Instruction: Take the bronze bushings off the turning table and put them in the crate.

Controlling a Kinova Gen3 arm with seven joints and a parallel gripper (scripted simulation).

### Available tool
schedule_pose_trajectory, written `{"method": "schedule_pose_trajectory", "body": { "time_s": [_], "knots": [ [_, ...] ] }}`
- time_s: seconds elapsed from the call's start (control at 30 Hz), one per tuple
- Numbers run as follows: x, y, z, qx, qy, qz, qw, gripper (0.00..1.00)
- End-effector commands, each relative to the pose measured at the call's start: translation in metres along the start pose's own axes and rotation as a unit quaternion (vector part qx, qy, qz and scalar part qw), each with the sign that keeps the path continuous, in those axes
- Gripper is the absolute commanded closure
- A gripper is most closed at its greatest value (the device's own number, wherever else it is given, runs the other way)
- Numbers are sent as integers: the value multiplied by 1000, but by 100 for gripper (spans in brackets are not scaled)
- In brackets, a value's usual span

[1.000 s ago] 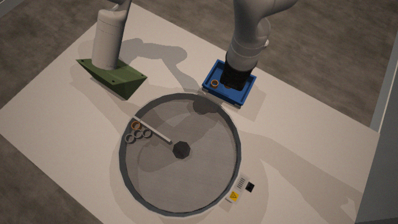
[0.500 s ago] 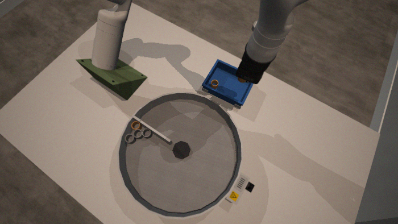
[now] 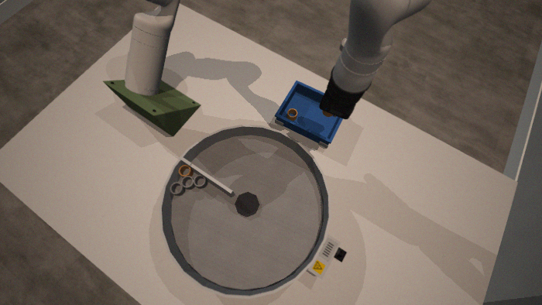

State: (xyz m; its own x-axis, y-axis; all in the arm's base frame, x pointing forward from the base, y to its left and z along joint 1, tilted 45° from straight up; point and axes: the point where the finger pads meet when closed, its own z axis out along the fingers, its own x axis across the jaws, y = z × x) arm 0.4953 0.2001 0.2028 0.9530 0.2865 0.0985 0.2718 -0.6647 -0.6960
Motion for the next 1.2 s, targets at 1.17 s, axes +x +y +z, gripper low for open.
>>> {"method": "schedule_pose_trajectory", "body": {
  "time_s": [1.17],
  "knots": [
    [0, -1, 48, -1, 0, -1, 1000, 100]
  ]
}}
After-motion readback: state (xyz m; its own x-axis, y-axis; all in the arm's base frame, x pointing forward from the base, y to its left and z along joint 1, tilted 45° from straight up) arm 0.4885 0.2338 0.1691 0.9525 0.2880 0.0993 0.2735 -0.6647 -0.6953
